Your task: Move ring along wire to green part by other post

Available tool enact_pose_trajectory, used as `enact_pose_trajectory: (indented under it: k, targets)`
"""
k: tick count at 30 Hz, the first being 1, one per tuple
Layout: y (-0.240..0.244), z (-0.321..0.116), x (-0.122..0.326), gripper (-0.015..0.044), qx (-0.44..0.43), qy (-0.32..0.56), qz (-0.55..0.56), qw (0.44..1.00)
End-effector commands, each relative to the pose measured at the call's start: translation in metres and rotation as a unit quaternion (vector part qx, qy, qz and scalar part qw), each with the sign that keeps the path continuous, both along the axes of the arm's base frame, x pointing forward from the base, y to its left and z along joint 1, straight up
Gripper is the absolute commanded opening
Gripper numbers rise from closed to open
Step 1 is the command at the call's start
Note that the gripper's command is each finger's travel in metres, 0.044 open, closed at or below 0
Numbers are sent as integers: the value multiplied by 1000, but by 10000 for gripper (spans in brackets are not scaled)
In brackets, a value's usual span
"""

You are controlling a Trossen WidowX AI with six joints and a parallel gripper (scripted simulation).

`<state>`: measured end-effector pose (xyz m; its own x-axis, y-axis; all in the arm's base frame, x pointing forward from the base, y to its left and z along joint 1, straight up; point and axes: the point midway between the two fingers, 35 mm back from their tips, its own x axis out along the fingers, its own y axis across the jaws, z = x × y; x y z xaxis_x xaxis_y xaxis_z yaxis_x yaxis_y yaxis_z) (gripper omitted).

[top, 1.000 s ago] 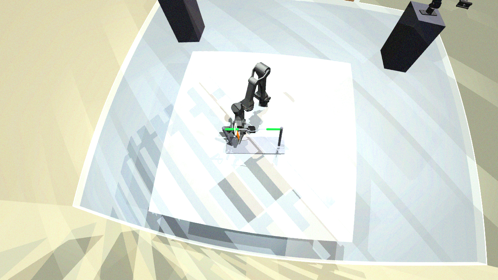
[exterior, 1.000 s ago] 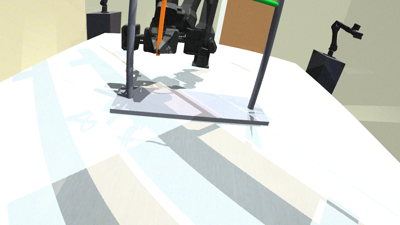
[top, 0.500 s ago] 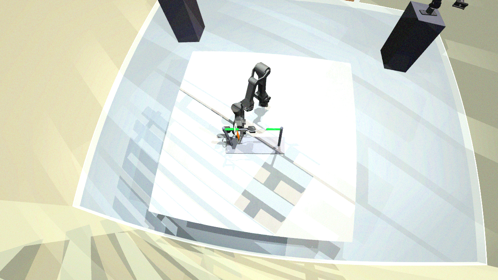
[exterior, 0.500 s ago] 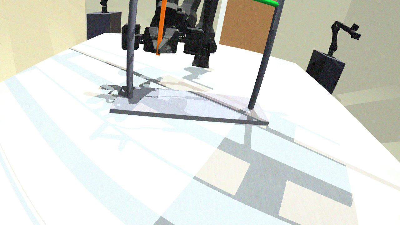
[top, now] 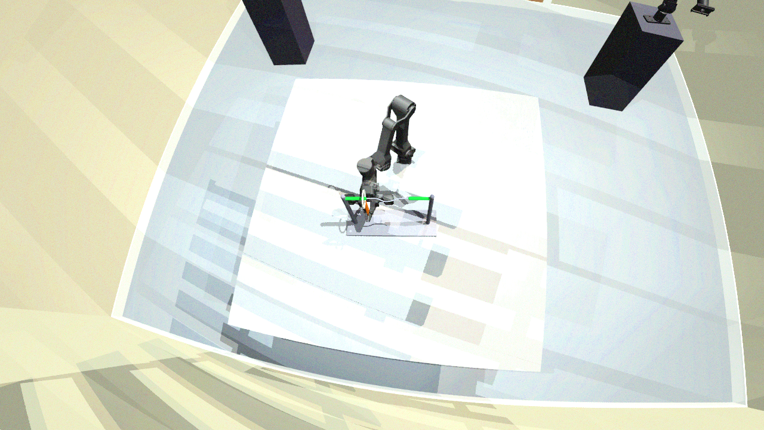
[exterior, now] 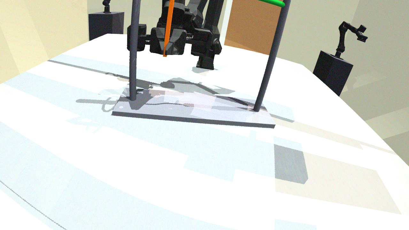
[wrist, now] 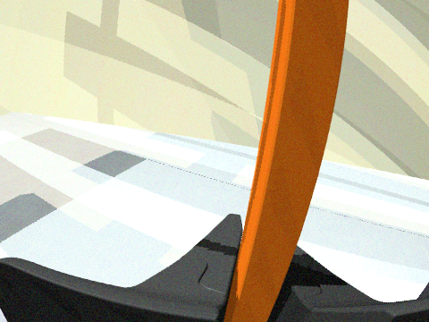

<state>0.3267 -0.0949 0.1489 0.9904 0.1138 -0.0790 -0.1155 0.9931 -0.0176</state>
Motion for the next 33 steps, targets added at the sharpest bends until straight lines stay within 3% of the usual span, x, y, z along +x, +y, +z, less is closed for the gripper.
enact_pose_trajectory:
  k: [1,33]
  targets:
    - [5,2,-2,-150,2,-2,-1,1000]
    - [30,2,-4,-150,-19,-6,-47,999]
